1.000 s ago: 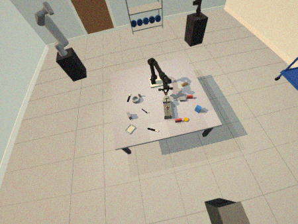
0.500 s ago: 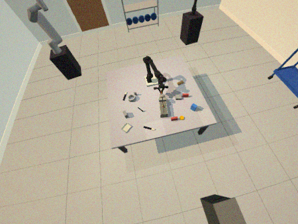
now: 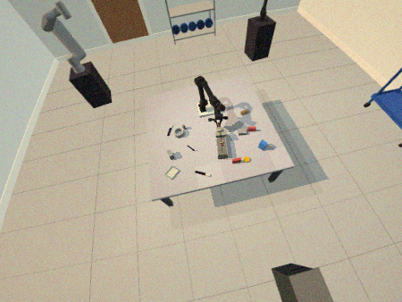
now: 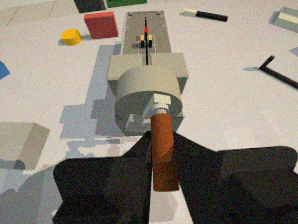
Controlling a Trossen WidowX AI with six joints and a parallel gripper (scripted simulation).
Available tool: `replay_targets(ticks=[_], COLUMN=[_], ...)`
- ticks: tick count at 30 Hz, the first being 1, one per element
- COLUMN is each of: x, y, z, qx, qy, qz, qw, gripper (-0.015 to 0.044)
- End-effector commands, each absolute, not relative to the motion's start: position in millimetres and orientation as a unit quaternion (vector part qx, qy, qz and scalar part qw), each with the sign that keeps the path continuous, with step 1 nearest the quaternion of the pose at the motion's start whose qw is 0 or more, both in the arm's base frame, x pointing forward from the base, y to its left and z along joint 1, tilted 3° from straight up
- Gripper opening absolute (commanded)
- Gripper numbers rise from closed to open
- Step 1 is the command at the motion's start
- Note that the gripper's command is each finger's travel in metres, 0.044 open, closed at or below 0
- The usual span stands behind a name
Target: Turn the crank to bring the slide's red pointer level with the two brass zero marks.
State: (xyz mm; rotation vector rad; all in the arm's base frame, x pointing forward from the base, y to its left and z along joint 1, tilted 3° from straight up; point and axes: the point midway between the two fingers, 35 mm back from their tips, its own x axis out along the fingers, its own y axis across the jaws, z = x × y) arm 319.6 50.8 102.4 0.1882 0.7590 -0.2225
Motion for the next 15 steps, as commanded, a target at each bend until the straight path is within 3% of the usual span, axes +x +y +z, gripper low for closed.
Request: replay_targets(ticks=[1, 15], x=[317.2, 316.6], y=[42.8, 40.9], z=[98.7, 95.8], qx=[0.088, 0.088], qy=[0.371, 0.371], qz=[-0.122, -0.122], qw=[0.916, 0.916], gripper=[0.0000, 0.0000])
